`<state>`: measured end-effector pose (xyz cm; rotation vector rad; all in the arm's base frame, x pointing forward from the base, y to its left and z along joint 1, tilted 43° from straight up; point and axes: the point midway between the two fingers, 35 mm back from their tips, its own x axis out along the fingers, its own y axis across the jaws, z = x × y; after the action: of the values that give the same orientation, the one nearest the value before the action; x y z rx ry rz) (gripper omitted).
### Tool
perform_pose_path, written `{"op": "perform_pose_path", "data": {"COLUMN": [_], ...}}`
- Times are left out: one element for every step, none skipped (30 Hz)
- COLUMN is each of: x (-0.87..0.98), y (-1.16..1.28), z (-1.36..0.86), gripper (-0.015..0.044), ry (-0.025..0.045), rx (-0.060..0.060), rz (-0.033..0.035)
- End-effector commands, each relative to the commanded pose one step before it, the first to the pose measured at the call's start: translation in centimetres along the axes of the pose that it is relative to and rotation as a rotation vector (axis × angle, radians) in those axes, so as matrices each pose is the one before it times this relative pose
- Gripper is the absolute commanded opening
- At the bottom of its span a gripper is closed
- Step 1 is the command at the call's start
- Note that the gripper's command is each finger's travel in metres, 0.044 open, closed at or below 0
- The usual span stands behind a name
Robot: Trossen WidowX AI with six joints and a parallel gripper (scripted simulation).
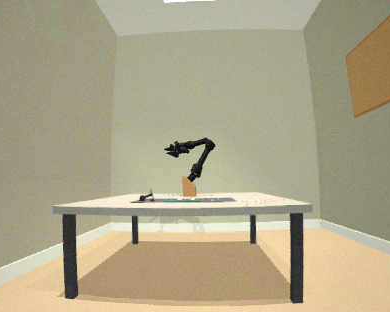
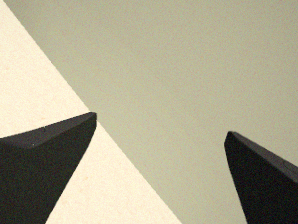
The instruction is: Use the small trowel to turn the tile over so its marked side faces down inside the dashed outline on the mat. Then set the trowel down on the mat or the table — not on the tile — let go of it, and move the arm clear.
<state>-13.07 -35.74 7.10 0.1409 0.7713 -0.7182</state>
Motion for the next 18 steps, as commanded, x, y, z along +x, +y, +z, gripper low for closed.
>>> {"op": "perform_pose_path", "data": {"x": [0.068, 0.204, 0.34, 0.476, 0.613, 0.749, 0.829, 0.832, 0.834, 0.836, 0.762, 0.768, 0.768, 0.767, 0.739, 0.62, 0.492, 0.364], "y": [0.019, 0.057, 0.096, 0.138, 0.183, 0.231, 0.264, 0.274, 0.283, 0.292, 0.326, 0.341, 0.353, 0.366, 0.364, 0.314, 0.254, 0.191], "z": [0.034, 0.101, 0.169, 0.236, 0.303, 0.37, 0.408, 0.408, 0.407, 0.406, 0.452, 0.452, 0.448, 0.444, 0.425, 0.353, 0.279, 0.205], "gripper": [0.0374, 0.0348, 0.0321, 0.0295, 0.0269, 0.0243, 0.0216, 0.019, 0.0164, 0.0138, 0.0111, 0.01, 0.01, 0.01, 0.01, 0.01, 0.01, 0.01], "ry": [0.00031, 0.00097, 0.00173, 0.00264, 0.00378, 0.00518, 0.00644, 0.0072, 0.00795, 0.00869, 0.00908, 0.00987, 0.01057, 0.01125, 0.01149, 0.01012, 0.00833, 0.00634], "rx": [0.0008, 0.0025, 0.0042, 0.0058, 0.0074, 0.0089, 0.0096, 0.0094, 0.0092, 0.009, 0.012, 0.0119, 0.0117, 0.0116, 0.011, 0.0091, 0.0072, 0.0053], "rz": [0.00207, 0.00619, 0.0103, 0.01437, 0.01839, 0.02229, 0.0244, 0.02419, 0.02393, 0.02364, 0.02125, 0.02106, 0.02065, 0.02022, 0.01908, 0.01568, 0.01222, 0.00892]}}
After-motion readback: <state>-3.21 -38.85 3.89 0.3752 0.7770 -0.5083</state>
